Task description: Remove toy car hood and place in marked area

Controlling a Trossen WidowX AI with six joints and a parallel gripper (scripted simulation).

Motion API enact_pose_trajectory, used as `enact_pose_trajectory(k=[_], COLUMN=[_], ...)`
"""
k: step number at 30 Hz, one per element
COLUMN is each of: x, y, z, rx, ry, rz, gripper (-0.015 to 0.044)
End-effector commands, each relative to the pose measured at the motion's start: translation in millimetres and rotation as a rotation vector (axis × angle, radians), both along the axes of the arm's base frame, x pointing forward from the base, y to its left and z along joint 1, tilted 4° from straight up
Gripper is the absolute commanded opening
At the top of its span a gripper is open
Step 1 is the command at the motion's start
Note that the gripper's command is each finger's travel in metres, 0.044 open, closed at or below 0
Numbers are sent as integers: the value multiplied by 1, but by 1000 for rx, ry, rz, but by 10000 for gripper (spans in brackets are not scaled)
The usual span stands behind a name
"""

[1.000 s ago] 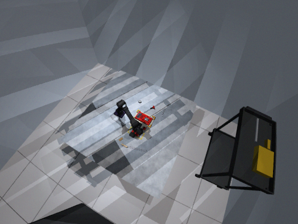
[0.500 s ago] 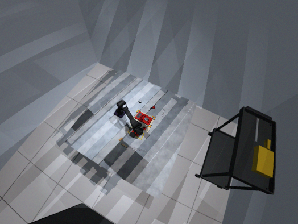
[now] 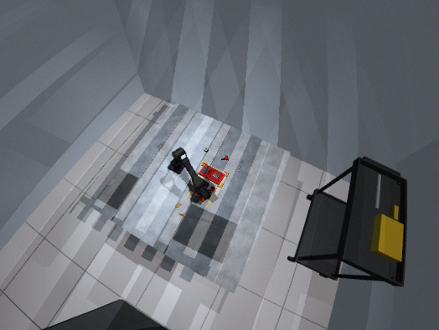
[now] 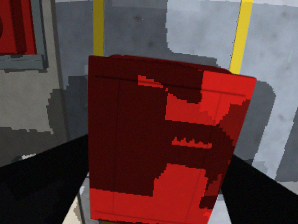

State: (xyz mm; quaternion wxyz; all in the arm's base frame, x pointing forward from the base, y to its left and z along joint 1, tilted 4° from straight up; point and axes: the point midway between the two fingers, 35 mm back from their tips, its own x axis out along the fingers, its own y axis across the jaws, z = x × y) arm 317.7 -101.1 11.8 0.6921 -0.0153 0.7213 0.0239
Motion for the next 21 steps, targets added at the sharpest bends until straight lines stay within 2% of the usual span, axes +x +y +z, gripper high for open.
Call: enact_pose_trajectory(k=[1,13,21], x=[0,-1,0], y=[-1,-1,0], z=[-3,-8,-6], rx=[-3,-3,0], ry=[2,2,0], rz=[5,5,0], gripper=[0,0,210])
